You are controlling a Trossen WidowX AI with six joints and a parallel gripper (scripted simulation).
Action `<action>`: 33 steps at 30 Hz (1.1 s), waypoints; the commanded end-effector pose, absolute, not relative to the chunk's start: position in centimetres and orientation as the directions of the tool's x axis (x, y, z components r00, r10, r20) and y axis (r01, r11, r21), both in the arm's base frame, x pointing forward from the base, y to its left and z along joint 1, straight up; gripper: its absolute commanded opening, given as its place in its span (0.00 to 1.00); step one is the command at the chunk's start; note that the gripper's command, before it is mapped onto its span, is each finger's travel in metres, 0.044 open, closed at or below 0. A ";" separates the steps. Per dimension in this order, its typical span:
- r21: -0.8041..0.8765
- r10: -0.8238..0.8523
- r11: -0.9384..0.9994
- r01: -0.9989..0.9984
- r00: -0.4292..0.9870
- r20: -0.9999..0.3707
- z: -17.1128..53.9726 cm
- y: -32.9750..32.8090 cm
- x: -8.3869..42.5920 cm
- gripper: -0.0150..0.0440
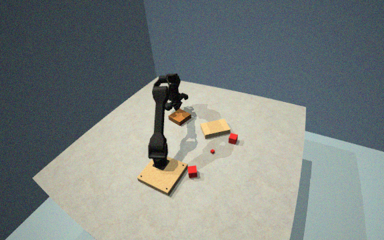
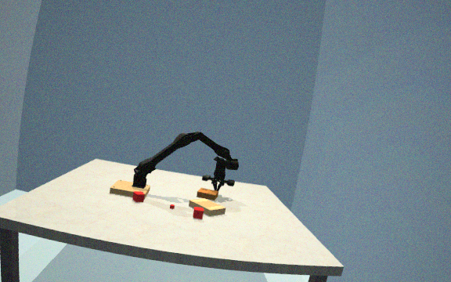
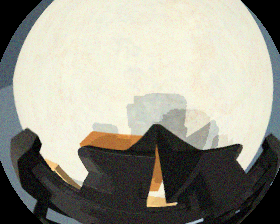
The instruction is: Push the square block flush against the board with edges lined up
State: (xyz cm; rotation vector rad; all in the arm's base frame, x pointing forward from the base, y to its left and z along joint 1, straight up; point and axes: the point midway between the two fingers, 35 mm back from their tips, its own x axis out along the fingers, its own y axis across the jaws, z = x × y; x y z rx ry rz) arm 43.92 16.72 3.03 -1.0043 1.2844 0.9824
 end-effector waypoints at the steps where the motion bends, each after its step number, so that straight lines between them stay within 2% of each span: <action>1: -0.037 0.019 0.273 -0.961 0.044 -0.999 3.1 16.3 43.8 0.25; 33: -0.037 0.016 0.273 -0.961 0.043 -0.999 3.0 12.8 43.1 0.25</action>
